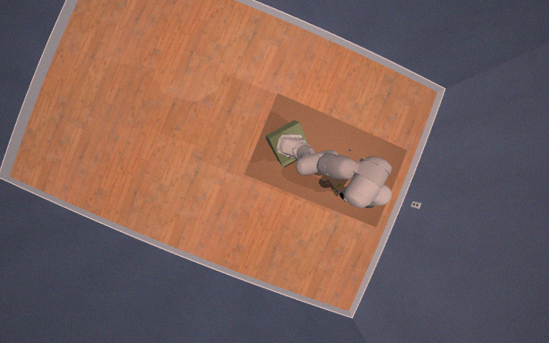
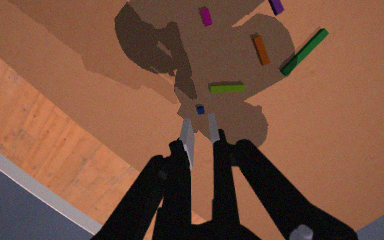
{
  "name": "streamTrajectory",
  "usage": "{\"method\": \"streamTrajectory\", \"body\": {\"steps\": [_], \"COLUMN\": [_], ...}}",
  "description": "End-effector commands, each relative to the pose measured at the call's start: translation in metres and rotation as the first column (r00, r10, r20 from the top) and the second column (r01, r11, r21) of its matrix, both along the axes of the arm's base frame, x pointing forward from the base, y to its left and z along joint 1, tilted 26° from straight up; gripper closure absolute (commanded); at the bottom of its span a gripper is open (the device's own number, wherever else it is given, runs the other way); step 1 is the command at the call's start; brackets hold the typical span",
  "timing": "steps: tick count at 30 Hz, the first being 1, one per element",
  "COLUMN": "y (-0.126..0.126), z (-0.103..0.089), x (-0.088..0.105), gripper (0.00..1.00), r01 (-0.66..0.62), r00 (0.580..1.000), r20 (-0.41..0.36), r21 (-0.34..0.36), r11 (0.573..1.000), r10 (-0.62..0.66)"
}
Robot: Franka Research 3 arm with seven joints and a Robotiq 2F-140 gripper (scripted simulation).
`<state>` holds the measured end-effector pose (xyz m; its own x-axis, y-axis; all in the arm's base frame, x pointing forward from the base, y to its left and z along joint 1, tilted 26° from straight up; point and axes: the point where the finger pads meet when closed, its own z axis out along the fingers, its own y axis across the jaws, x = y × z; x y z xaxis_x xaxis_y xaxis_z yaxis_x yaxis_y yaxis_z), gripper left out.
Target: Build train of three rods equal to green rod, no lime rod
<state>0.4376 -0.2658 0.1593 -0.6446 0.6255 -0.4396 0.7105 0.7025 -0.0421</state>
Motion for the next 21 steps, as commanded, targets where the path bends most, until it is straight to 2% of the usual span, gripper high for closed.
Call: {"method": "streamTrajectory", "body": {"steps": [1,21], "y": [-0.0012,-0.0045], "z": [0.0007,-0.0079], "x": [-0.0001,0.0028], "gripper": [0.85,0.85], "r01": [0.011,0.011], "r00": [1.000,1.000], "r20": [0.007,0.006], "r21": [0.001,0.001], "r11": [1.000,1.000], "r10": [-0.011,-0.011]}}
